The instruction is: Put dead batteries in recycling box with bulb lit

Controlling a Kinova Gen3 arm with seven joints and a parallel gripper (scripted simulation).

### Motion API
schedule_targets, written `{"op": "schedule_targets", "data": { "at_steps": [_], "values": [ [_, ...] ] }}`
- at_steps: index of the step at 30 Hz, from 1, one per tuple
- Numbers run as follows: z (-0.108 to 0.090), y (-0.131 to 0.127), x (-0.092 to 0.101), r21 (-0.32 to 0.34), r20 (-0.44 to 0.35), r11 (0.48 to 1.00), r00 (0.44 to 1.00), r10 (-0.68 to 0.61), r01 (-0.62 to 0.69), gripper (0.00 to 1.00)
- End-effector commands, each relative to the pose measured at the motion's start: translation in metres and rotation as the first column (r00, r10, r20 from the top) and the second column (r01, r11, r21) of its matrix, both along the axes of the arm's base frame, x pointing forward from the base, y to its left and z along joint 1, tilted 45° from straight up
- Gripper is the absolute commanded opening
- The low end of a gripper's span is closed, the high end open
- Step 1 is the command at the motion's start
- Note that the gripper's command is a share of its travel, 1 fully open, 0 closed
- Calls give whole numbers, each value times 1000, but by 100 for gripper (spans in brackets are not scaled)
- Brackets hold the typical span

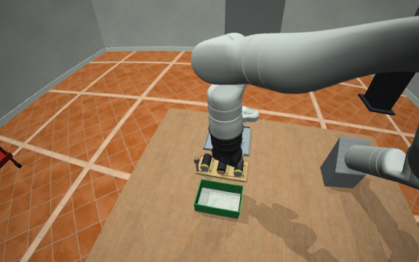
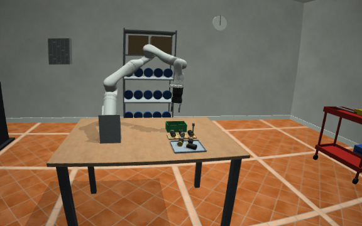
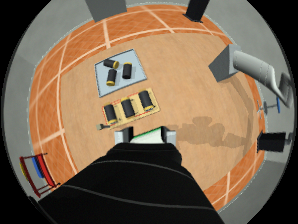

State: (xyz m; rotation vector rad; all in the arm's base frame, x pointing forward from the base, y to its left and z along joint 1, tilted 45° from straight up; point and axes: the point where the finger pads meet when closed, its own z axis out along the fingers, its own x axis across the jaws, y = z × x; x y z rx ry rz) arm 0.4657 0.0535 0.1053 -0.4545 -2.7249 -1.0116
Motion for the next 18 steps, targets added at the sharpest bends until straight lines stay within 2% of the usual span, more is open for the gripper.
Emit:
{"op": "schedule_targets", "data": {
  "at_steps": [1,18],
  "values": [
    [-2,-3,0,0,-2,1000,1000,-5,5,100],
    [-14,-10,6,15,42,999,999,29,-30,100]
  ]
}}
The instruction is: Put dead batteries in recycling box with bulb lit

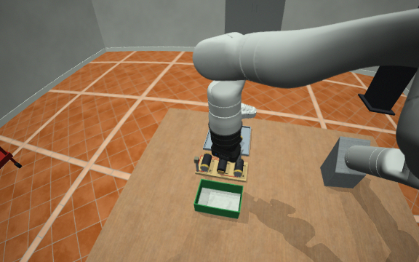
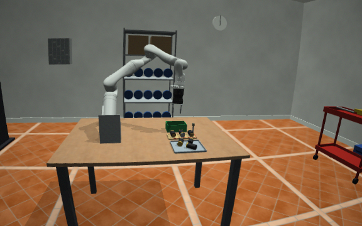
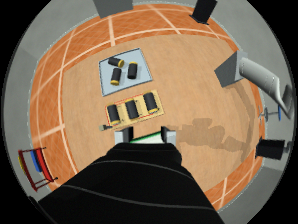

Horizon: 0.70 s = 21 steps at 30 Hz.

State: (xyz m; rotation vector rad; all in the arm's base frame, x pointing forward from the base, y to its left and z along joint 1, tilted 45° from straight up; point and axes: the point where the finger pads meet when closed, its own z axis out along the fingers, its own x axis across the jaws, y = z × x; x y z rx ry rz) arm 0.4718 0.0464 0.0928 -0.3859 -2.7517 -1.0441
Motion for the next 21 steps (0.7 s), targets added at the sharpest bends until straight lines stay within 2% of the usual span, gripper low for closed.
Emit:
{"op": "schedule_targets", "data": {
  "at_steps": [1,21],
  "values": [
    [-2,-3,0,1,-2,1000,1000,-5,5,100],
    [-13,-9,5,13,40,1000,999,26,-27,100]
  ]
}}
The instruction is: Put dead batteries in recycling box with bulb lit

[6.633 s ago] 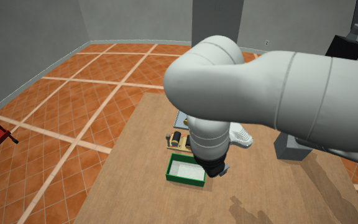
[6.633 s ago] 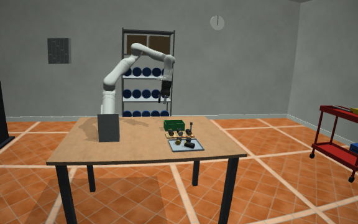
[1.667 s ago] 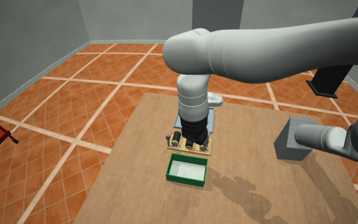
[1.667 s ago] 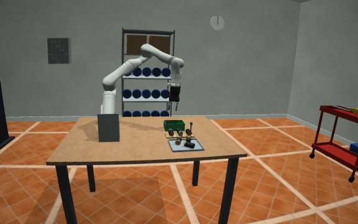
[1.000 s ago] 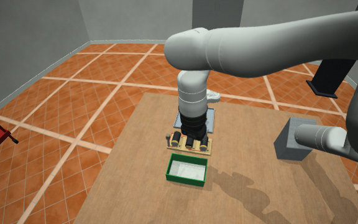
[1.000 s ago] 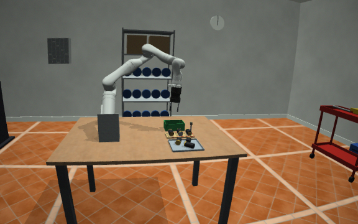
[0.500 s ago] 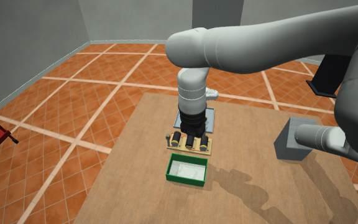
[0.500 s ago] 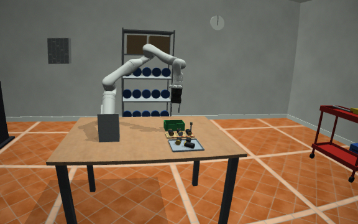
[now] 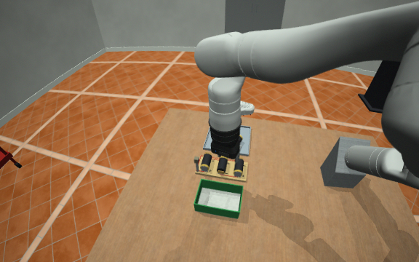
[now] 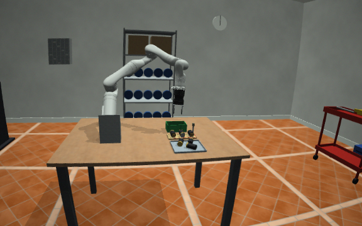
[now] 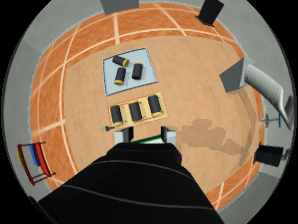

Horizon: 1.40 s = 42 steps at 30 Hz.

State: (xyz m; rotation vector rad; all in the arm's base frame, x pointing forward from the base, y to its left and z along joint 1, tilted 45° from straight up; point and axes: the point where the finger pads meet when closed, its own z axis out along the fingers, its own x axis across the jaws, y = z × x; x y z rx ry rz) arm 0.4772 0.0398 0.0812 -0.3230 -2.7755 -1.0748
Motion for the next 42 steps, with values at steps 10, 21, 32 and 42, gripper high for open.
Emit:
{"op": "schedule_targets", "data": {
  "at_steps": [10,21,32,42],
  "values": [
    [-8,-7,3,8,25,1000,1000,14,-15,100],
    [-15,-10,6,14,49,999,998,31,-32,100],
    [-21,-14,9,20,72,999,996,46,-48,100],
    [-26,-17,11,25,93,998,994,60,-62,100]
  ]
}}
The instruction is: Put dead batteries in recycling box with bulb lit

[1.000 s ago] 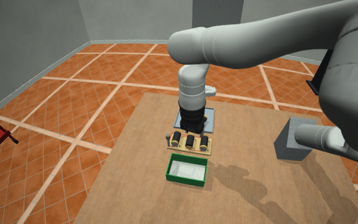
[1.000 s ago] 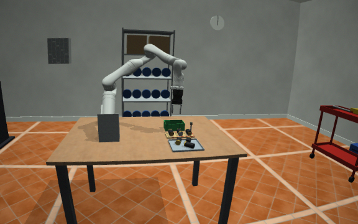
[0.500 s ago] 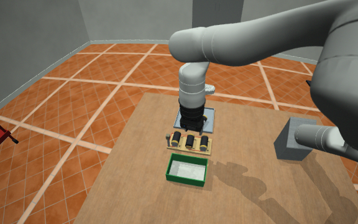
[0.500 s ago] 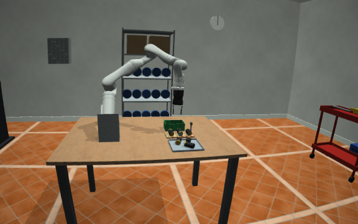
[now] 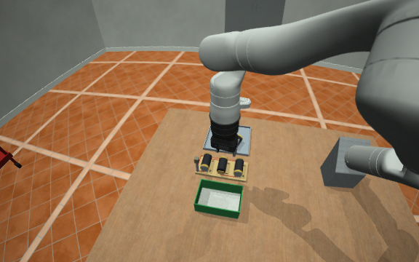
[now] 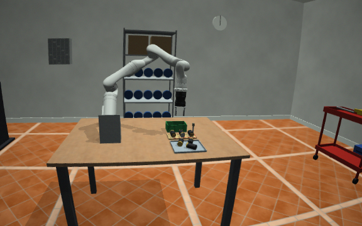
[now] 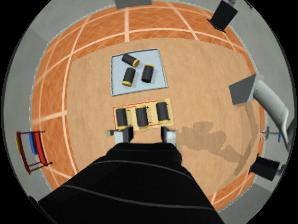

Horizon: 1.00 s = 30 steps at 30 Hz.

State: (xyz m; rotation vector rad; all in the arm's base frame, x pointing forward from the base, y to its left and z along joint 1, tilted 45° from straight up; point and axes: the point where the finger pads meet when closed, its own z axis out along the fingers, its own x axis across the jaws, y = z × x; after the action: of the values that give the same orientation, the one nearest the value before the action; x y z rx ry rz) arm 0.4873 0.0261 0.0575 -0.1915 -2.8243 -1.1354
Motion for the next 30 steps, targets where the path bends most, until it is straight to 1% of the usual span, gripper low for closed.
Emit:
{"op": "schedule_targets", "data": {
  "at_steps": [1,6,11,30],
  "values": [
    [-3,-3,1,2,5,1000,1000,0,0,100],
    [-3,-3,1,2,5,1000,1000,0,0,100],
    [-8,-6,3,7,24,1000,1000,13,-13,100],
    [-16,-10,6,14,57,999,998,33,-34,100]
  ]
}}
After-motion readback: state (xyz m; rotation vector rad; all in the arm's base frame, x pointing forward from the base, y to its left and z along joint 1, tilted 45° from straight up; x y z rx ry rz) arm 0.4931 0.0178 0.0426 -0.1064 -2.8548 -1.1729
